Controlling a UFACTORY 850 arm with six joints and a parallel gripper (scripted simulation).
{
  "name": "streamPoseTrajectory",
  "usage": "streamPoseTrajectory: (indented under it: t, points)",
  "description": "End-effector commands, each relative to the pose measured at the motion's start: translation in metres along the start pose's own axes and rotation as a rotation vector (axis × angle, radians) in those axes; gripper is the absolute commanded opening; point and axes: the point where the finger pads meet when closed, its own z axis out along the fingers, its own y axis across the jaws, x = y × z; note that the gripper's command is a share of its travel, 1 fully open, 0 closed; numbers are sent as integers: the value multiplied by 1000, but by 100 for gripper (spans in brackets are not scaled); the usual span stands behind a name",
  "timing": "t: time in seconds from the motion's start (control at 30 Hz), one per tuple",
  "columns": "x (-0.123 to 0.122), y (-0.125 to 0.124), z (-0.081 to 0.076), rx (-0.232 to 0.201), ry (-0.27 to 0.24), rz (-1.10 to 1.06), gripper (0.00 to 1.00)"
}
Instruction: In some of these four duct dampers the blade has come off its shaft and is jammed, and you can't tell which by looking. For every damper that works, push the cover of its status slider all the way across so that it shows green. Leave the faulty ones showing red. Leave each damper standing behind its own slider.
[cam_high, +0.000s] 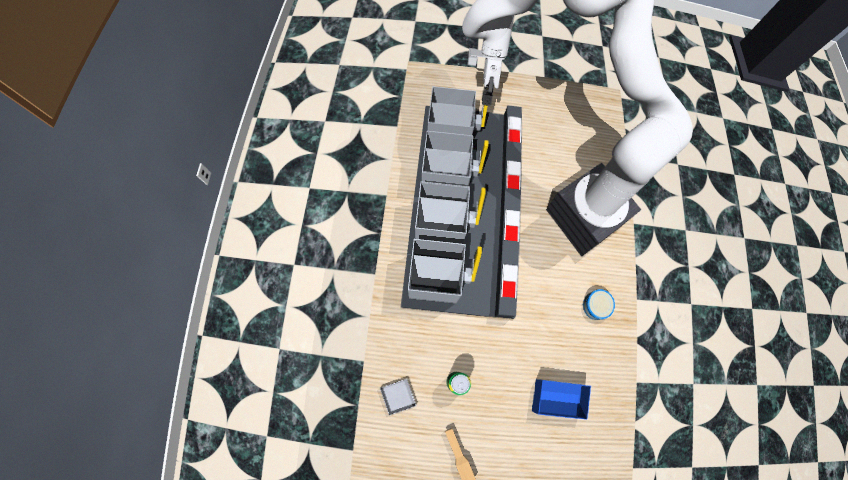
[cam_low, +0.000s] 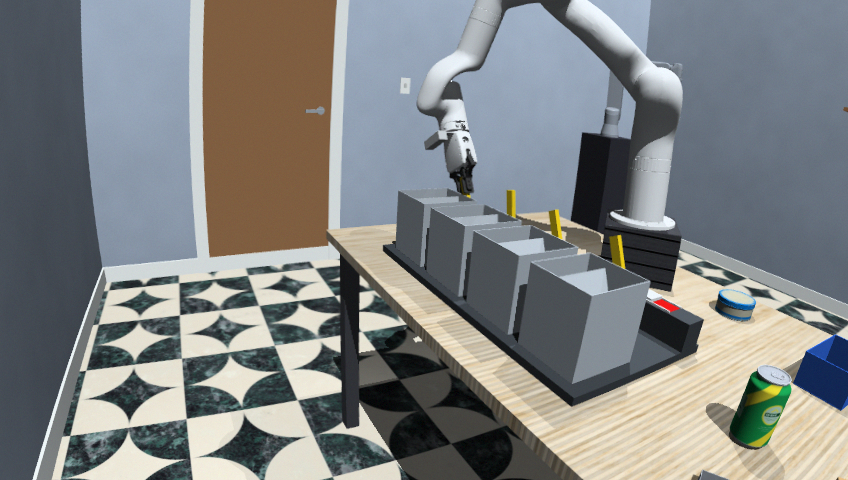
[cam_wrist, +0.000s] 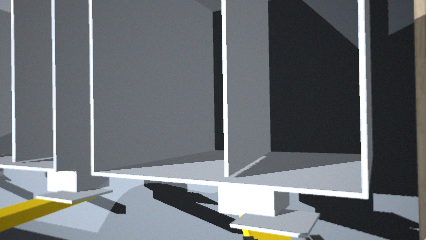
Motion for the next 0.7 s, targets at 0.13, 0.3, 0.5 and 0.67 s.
streamPoseTrajectory:
  t: [0.13,0.3,0.5,0.67]
  points:
    - [1,7,-1,66,0,-1,19]
    - [1,9,0,86,0,-1,19]
    - [1,12,0,120,0,-1,19]
    - [1,14,0,141,0,-1,19]
